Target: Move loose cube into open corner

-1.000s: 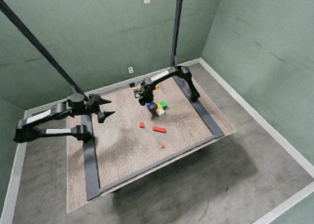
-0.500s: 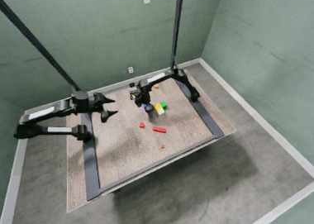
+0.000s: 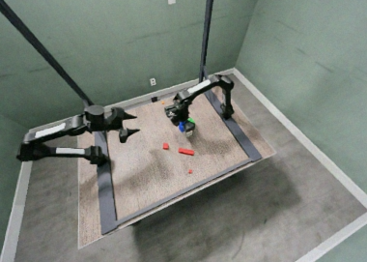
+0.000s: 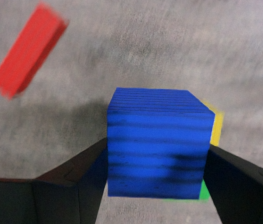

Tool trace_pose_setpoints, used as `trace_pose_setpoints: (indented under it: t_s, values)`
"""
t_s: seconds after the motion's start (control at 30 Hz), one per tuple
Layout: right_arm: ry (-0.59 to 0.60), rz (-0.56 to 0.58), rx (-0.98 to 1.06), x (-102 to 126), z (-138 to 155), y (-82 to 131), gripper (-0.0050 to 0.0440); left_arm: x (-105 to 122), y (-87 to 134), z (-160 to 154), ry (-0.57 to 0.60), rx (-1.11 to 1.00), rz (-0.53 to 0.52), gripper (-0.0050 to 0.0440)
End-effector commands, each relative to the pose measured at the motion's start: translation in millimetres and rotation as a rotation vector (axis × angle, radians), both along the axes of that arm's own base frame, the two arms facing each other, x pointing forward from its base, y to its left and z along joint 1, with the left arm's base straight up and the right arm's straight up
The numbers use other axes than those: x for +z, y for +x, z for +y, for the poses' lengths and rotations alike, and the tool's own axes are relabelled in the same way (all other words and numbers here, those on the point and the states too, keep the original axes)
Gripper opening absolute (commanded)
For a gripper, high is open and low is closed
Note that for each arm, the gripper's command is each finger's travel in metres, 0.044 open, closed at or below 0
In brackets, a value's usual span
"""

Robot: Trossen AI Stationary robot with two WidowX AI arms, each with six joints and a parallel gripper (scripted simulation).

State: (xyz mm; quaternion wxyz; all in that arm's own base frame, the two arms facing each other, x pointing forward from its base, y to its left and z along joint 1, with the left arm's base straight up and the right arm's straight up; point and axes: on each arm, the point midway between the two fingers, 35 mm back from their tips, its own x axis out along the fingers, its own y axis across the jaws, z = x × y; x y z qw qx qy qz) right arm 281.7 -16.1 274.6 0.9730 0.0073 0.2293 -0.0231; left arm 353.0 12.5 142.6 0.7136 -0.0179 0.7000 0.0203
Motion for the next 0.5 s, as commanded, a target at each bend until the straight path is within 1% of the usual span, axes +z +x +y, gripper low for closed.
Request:
trace_pose_setpoints:
  t_s: [0.0, 0.07, 0.2, 0.27, 0.3, 0.47]
  values:
    - [0.0, -0.044, -0.013, 16.4, -2.3, 0.4, 0.04, 18.7, -44.1, 9.1, 0.0, 0.017, -0.026, 0.0211]
    - [0.0, -0.044, -0.013, 16.4, -2.3, 0.4, 0.04, 18.7, -44.1, 9.1, 0.0, 0.017, -0.026, 0.0211]
    - [0.0, -0.044, -0.013, 16.3, -2.3, 0.4, 0.04, 11.4, -70.2, 13.8, 0.0, 0.035, -0.015, 0.0211]
    - [0.0, -0.044, -0.013, 16.3, -2.3, 0.4, 0.04, 5.7, -77.2, 14.8, 0.0, 0.04, -0.011, 0.0211]
    - [0.0, -0.03, -0.008, 10.6, -1.4, -0.1, 0.04, 2.2, -78.7, 15.0, 0.0, 0.041, -0.01, 0.0211]
    - [0.0, -0.03, -0.008, 10.6, -1.4, -0.1, 0.04, -14.3, -78.7, 14.9, -0.002, 0.042, 0.005, 0.0211]
